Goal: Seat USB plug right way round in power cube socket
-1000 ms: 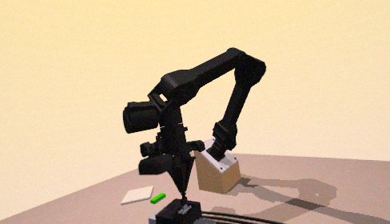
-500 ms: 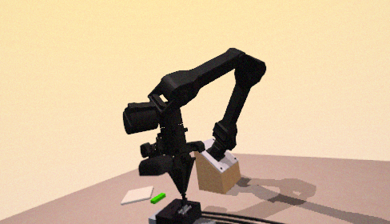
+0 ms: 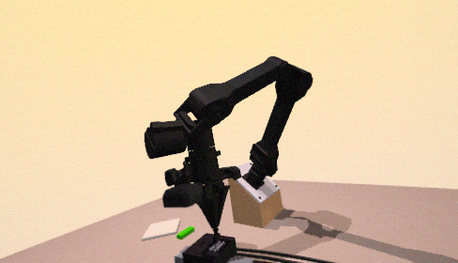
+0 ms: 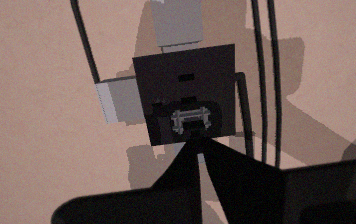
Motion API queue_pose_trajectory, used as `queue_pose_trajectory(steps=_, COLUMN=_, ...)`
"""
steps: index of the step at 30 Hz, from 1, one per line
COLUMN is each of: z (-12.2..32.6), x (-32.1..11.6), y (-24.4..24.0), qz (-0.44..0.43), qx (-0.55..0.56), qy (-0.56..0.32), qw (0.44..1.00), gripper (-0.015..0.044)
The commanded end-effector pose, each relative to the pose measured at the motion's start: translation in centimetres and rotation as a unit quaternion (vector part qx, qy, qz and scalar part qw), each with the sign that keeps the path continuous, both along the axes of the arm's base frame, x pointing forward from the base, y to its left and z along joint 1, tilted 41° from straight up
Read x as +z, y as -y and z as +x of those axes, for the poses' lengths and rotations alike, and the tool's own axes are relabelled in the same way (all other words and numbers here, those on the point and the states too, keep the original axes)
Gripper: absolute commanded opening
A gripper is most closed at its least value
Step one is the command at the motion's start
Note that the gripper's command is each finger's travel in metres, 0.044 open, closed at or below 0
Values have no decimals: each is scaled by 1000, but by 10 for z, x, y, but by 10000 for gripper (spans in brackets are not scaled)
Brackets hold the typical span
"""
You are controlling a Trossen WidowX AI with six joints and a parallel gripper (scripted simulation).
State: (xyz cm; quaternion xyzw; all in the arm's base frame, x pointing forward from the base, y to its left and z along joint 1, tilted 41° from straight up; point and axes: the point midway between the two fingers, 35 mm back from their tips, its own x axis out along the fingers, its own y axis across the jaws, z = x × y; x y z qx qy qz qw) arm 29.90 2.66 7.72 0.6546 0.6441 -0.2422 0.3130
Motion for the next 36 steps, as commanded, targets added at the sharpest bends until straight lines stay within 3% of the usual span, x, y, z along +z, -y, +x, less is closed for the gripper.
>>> queue_pose_trajectory(steps=1, z=0, x=-1, y=-1, qz=2, qx=-2, qy=-1, qw=1000, gripper=0)
queue_pose_trajectory(steps=36, z=1, x=-4, y=-3, qz=2, qx=-2, qy=-1, qw=1000, gripper=0)
